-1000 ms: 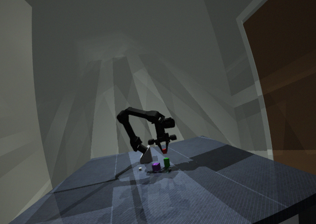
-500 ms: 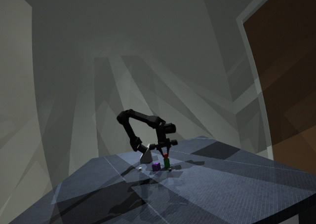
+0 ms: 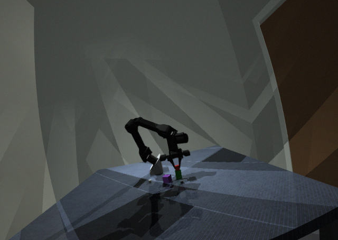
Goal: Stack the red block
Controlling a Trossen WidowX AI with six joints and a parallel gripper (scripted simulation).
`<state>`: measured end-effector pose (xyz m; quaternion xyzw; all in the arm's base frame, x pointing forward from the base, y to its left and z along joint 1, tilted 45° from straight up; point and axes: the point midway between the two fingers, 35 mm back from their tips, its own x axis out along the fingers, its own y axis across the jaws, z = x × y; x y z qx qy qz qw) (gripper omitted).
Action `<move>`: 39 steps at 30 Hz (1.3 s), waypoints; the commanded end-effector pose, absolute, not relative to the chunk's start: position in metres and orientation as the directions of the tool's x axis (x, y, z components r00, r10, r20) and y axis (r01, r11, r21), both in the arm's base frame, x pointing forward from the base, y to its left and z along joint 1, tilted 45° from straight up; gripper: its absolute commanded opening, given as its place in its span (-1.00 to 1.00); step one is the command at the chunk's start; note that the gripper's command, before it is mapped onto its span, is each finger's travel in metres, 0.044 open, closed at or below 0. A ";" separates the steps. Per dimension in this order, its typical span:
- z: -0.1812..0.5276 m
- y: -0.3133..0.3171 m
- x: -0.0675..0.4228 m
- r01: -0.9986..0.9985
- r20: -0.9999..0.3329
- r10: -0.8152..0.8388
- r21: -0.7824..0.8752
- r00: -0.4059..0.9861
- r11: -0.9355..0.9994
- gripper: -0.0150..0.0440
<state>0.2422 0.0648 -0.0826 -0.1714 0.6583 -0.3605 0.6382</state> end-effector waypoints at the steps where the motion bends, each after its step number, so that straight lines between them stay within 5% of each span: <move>1: -0.083 0.064 0.243 0.229 -0.715 -0.688 -0.695 -0.124 0.681 -0.49; 15: -0.080 0.067 0.243 0.229 -0.715 -0.688 -0.695 -0.124 0.681 -0.49; 32: -0.083 0.065 0.242 0.233 -0.717 -0.686 -0.694 -0.126 0.682 1.00; 39: -0.083 0.065 0.242 0.233 -0.717 -0.686 -0.694 -0.126 0.682 1.00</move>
